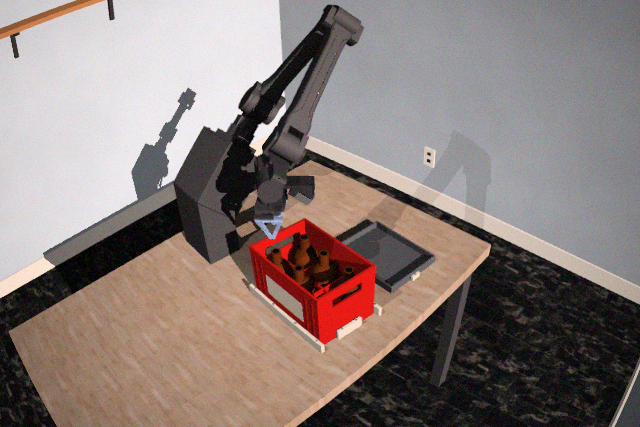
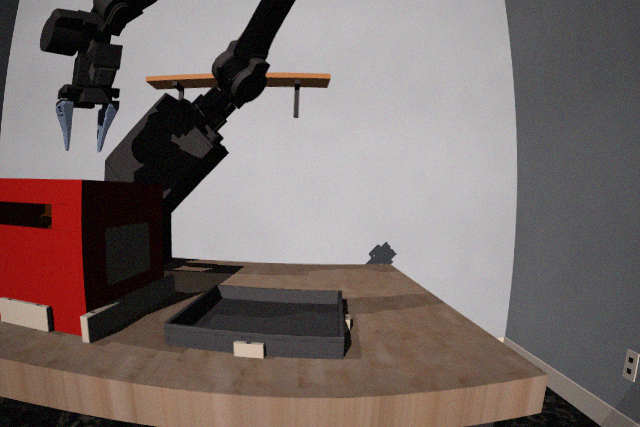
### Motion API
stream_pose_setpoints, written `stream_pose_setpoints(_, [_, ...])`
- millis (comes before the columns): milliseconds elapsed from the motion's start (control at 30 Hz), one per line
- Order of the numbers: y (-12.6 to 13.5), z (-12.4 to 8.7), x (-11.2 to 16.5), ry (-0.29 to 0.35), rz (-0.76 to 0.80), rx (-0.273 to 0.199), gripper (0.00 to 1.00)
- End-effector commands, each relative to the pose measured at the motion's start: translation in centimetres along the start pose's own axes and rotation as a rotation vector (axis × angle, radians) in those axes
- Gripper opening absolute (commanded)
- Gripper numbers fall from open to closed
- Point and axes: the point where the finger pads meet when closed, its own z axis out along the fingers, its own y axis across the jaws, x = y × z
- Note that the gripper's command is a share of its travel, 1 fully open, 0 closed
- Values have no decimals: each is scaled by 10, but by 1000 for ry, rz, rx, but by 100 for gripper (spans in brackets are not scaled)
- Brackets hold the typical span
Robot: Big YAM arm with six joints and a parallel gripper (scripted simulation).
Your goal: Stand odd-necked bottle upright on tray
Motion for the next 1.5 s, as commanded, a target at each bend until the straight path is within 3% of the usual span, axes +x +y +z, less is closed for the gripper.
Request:
stream_pose_setpoints(0, [-6, -1, -4, -6, -19, 17, 61])
stream_pose_setpoints(233, [2, 9, 0, 5, 0, -7, 61])
stream_pose_setpoints(1467, [1, 46, 2, 5, 1, -7, 61])
